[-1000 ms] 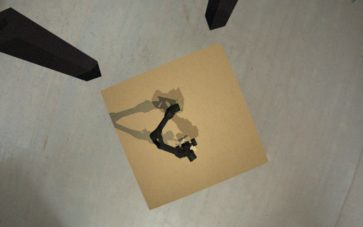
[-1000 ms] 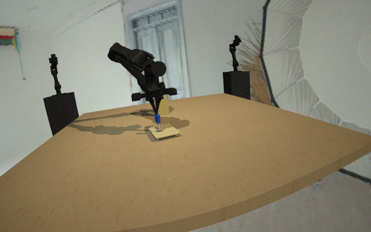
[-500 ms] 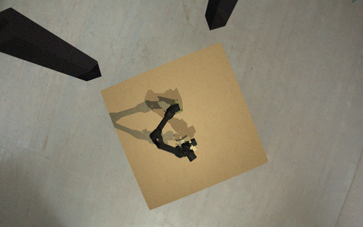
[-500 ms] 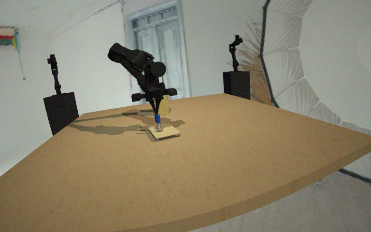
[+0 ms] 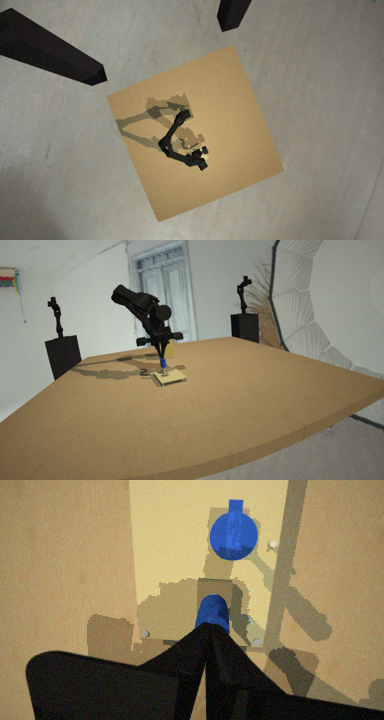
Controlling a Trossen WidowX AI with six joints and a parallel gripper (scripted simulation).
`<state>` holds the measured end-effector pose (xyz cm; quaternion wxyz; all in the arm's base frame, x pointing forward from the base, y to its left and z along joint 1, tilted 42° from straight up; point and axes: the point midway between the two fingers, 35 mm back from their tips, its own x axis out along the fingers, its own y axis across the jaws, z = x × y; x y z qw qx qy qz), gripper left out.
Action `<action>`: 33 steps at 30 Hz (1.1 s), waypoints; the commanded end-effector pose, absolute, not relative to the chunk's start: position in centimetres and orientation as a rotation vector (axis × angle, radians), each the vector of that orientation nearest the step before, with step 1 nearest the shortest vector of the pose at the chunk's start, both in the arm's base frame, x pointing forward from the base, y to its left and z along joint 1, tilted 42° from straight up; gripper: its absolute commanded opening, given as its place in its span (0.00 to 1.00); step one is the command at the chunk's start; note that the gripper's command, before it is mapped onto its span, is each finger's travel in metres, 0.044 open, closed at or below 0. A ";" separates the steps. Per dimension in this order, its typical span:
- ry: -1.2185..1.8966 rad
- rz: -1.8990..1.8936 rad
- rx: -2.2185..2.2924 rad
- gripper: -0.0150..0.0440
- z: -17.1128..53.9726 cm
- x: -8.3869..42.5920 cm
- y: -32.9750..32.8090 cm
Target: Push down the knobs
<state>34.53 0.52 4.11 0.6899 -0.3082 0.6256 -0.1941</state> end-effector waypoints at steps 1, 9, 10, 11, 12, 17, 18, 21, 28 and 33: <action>1.406 -0.453 -0.680 0.25 3.5 34.8 -0.3; 1.406 -0.453 -0.681 0.25 3.3 34.8 -0.5; 1.406 -0.453 -0.681 0.25 3.2 34.8 -0.6; 1.406 -0.453 -0.681 0.25 3.2 34.8 -0.6; 1.406 -0.453 -0.681 0.25 3.2 34.8 -0.6; 1.406 -0.453 -0.681 0.25 3.2 34.8 -0.6; 1.406 -0.453 -0.681 0.25 3.2 34.8 -0.6; 1.406 -0.453 -0.681 0.25 3.2 34.9 -0.6; 1.406 -0.454 -0.681 0.25 3.1 34.9 -0.7; 1.406 -0.454 -0.681 0.25 3.1 34.9 -0.7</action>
